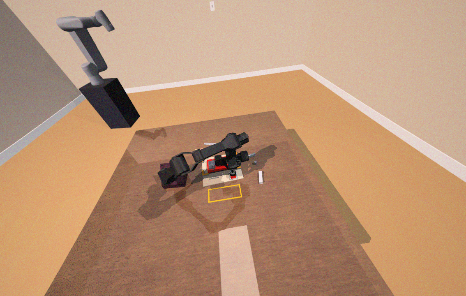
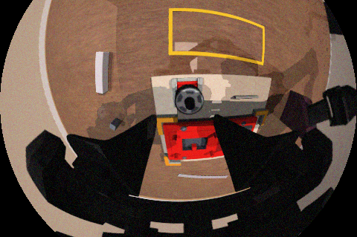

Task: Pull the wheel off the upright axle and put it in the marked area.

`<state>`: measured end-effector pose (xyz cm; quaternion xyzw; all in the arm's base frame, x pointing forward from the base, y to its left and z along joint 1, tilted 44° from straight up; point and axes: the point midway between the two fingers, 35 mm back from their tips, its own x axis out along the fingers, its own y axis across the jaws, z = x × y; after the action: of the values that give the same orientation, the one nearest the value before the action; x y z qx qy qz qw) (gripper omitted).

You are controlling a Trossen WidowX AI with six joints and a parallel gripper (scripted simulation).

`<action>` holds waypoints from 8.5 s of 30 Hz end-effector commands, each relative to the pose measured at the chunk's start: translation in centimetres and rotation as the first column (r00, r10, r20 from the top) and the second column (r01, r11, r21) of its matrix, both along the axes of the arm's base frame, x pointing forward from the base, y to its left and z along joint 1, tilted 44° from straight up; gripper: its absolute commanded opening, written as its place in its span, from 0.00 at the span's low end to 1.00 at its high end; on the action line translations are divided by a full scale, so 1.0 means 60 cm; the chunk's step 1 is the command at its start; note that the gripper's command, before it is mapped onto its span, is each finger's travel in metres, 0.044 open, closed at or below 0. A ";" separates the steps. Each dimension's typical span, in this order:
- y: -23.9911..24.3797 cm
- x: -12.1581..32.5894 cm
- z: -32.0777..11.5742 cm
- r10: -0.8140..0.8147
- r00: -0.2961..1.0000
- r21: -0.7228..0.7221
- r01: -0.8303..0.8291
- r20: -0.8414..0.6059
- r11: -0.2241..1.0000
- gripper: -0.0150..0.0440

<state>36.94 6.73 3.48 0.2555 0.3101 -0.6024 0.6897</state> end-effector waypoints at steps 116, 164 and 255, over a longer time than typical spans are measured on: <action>-0.022 -0.005 -0.014 -0.007 1.000 -0.011 0.007 -0.014 1.000 0.25; -0.063 -0.052 0.110 -0.001 1.000 -0.012 0.001 -0.020 1.000 0.25; -0.085 -0.236 0.128 -0.006 1.000 -0.015 0.005 -0.023 1.000 1.00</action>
<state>22.96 1.69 11.24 0.2443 0.3119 -0.6071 0.6888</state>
